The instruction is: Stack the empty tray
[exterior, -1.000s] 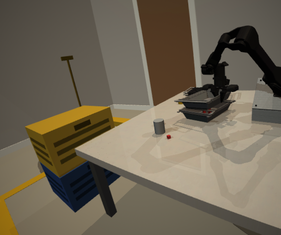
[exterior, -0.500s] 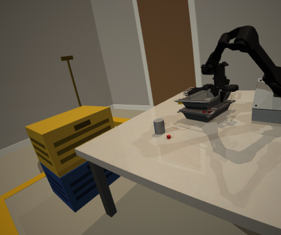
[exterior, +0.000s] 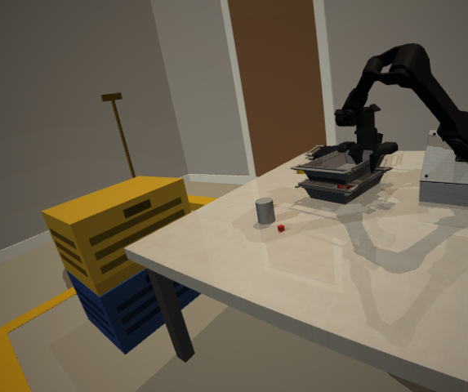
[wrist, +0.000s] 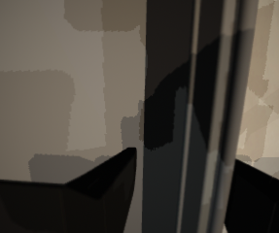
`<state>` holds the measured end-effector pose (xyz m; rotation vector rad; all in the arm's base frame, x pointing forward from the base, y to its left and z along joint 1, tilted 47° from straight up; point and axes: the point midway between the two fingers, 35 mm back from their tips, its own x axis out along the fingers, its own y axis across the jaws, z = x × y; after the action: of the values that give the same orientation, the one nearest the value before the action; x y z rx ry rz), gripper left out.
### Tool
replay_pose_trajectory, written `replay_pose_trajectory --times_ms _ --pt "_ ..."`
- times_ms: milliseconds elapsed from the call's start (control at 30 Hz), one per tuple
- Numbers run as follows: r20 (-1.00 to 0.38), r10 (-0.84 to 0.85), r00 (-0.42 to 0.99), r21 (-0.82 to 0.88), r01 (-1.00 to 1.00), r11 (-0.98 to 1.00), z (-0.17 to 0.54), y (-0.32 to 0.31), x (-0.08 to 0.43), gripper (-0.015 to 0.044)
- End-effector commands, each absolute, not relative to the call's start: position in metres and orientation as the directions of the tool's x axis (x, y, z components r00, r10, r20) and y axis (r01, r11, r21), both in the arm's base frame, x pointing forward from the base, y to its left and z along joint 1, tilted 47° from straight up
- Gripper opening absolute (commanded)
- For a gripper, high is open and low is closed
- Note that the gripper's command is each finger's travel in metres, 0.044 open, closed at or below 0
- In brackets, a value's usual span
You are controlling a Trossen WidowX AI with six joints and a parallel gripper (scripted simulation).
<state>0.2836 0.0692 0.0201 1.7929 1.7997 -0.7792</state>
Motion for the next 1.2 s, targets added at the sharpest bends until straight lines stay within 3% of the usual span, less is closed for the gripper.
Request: replay_pose_trajectory --times_ms 0,467,767,1167 --pt "-0.686 0.727 -0.029 -0.065 0.998 -0.021 0.020 0.070 0.283 0.0235" --pt "-0.686 0.727 -0.029 -0.065 0.998 -0.021 0.020 0.070 0.283 0.0440" --pt "-0.690 0.723 -0.027 -0.060 0.998 -0.021 0.024 0.064 0.285 0.0440" --pt "-0.695 0.719 -0.028 -0.064 0.998 -0.023 0.073 0.009 0.291 0.0440"
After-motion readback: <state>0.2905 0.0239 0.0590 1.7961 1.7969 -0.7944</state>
